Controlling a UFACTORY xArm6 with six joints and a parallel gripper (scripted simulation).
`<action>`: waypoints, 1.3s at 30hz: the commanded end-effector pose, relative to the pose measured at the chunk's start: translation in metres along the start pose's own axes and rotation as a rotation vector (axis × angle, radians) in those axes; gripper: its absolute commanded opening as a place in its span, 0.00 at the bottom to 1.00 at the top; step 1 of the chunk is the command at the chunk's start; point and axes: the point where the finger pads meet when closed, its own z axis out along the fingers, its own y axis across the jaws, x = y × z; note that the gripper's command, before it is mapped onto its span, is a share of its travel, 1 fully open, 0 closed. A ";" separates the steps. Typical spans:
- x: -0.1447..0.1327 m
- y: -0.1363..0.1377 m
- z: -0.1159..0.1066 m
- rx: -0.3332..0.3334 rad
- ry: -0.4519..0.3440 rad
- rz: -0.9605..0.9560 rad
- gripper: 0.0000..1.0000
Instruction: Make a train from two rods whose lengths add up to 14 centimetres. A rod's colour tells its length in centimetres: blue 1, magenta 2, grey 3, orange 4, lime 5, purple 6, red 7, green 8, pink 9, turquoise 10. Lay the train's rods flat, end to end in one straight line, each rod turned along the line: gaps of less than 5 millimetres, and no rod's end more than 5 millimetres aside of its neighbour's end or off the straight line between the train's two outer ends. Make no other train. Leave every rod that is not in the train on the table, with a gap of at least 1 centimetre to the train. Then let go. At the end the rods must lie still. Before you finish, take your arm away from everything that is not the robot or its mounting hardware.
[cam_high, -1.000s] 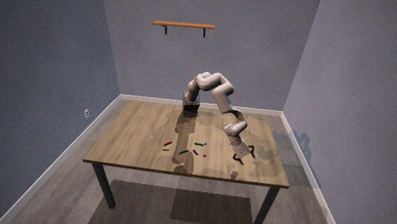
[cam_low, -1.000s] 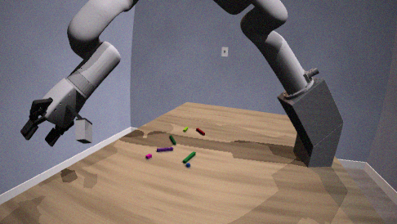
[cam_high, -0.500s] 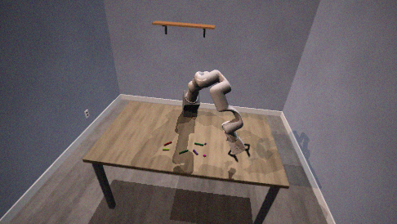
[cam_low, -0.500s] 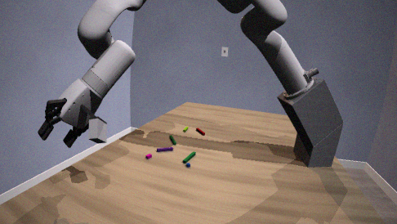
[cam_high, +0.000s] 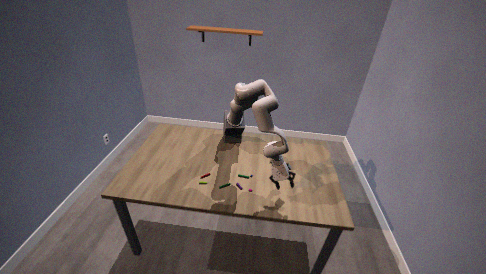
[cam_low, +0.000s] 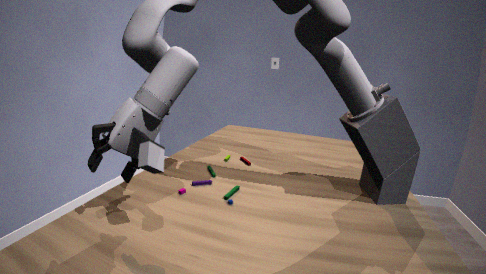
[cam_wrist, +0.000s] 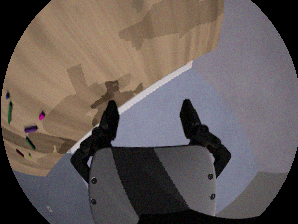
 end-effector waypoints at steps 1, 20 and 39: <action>0.012 -0.033 -0.021 0.085 -0.031 0.140 1.00; 0.060 -0.157 -0.088 0.358 -0.065 0.654 1.00; 0.093 -0.248 -0.136 0.554 -0.085 1.022 1.00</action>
